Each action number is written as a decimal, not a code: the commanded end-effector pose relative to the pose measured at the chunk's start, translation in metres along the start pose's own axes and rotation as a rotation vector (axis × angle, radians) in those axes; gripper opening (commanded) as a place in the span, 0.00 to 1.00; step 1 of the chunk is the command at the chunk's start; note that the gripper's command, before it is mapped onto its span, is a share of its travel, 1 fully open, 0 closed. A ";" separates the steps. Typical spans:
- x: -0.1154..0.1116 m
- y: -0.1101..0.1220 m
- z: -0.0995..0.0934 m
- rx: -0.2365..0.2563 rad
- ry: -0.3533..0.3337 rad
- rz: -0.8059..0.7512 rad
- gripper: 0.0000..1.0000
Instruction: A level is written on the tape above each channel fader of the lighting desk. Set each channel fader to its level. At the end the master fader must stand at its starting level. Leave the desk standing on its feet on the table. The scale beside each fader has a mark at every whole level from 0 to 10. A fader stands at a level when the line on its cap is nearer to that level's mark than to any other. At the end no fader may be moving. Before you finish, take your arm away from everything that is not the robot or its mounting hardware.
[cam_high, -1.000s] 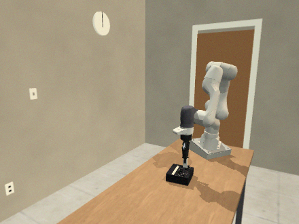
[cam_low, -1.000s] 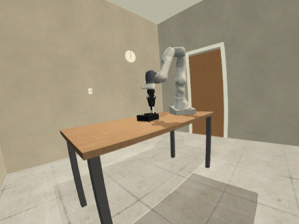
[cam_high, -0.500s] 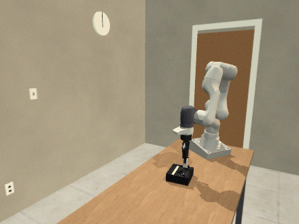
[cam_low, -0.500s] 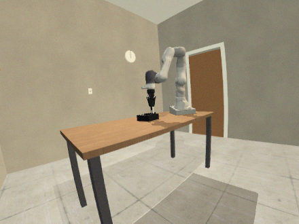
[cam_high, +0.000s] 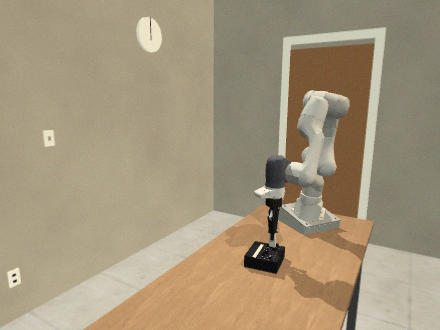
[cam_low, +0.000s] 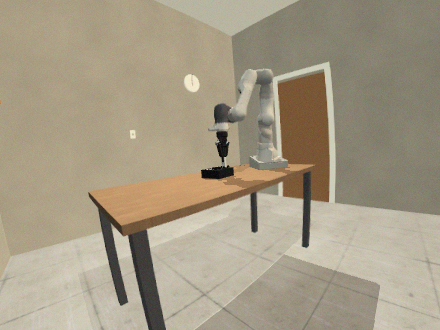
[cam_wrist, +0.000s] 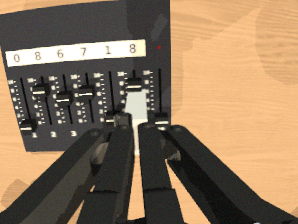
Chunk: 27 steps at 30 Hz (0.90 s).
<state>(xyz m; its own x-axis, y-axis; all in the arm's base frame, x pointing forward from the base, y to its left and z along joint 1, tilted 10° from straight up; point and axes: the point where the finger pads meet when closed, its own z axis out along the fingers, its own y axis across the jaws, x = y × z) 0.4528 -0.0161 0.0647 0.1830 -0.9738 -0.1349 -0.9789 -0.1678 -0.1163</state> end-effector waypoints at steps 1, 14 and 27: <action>-0.001 -0.001 -0.001 0.005 0.003 -0.003 0.00; -0.002 -0.001 -0.007 0.005 0.003 -0.003 0.00; -0.002 -0.001 -0.036 0.005 0.003 -0.003 0.00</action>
<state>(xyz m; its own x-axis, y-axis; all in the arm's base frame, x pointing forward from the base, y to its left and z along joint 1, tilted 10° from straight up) 0.4561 -0.0229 0.0989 0.1683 -0.9787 -0.1177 -0.9792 -0.1523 -0.1337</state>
